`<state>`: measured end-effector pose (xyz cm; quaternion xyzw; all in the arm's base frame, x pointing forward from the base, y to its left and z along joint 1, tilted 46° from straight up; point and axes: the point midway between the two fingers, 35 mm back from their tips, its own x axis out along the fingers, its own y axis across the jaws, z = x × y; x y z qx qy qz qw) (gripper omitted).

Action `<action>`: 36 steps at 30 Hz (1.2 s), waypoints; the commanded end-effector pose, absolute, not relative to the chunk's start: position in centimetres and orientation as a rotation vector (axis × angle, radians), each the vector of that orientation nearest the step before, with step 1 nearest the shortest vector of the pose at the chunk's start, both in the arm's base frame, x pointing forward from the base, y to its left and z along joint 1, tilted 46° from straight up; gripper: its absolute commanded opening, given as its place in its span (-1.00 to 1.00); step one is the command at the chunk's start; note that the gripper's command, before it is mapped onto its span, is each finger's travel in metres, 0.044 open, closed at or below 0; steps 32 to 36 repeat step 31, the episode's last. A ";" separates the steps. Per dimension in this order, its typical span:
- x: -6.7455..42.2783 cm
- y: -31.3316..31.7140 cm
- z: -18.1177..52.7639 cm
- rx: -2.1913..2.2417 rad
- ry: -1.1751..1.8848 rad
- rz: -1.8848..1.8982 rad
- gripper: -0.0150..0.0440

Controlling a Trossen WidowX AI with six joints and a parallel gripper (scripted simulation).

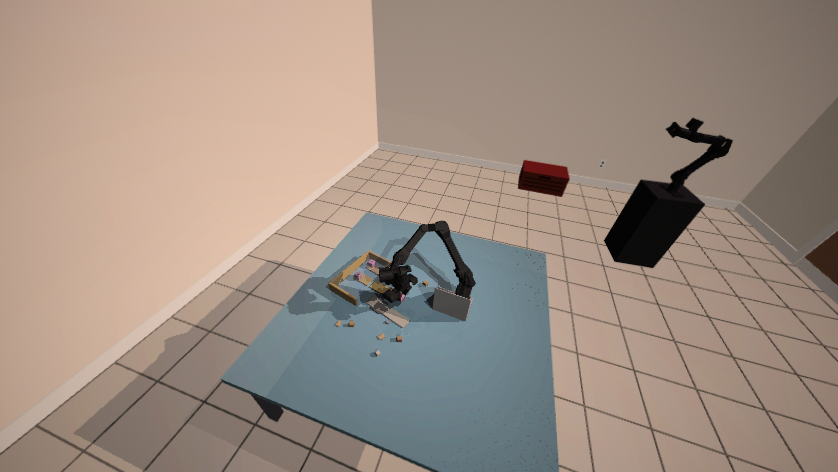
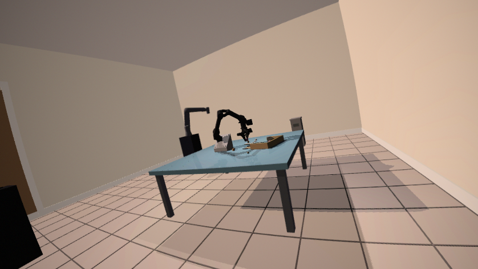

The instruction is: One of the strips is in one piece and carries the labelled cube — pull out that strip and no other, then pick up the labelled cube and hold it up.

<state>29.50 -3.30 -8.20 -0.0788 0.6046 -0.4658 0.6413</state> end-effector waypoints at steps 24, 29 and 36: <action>29.8 -0.8 -5.8 -0.171 1.378 -1.061 -0.49; 29.8 -0.8 -5.8 -0.171 1.378 -1.061 -0.49; 29.8 -0.8 -5.8 -0.171 1.378 -1.061 -0.49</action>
